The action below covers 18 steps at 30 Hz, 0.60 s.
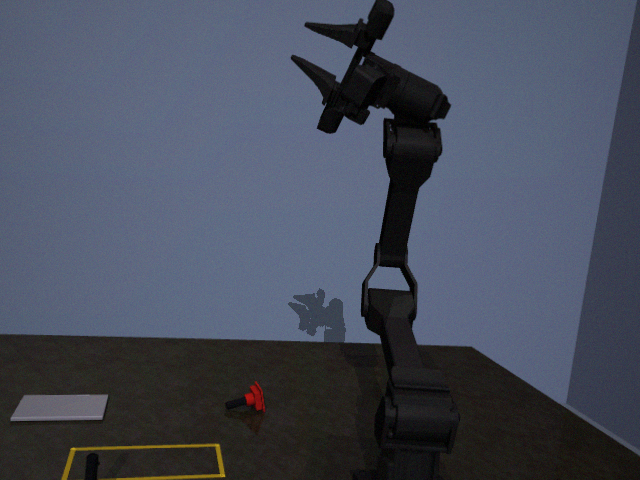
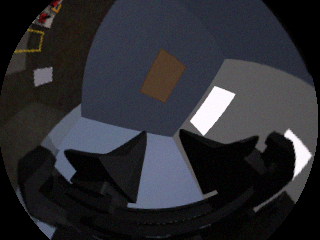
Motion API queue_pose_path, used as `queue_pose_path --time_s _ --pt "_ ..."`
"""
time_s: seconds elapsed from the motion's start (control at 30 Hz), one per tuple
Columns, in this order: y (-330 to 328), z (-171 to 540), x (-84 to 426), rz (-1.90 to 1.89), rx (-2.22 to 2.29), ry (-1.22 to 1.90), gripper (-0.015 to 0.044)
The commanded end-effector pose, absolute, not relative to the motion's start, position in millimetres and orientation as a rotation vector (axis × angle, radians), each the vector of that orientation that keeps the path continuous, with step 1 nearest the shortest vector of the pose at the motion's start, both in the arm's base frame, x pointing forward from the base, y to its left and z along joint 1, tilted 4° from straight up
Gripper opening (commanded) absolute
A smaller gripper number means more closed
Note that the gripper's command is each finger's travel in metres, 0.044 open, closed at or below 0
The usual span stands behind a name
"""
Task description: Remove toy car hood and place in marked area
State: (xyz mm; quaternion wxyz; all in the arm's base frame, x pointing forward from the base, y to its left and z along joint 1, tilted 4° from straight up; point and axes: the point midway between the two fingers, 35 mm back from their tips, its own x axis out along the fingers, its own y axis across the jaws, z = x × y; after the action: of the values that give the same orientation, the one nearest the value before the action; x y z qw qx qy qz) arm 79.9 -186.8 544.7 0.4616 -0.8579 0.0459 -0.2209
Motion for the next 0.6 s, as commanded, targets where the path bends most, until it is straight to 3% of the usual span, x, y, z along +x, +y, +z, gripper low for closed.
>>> queue_pose_path --time_s 0.0,0.23,0.57 --pt "-184.6 545.9 80.1 -0.547 -2.128 0.116 0.0246" --pt "-94.4 576.9 99.4 -0.646 -2.803 0.232 0.0430" --pt "34.4 553.8 181.8 -0.549 -3.839 0.353 0.0440"
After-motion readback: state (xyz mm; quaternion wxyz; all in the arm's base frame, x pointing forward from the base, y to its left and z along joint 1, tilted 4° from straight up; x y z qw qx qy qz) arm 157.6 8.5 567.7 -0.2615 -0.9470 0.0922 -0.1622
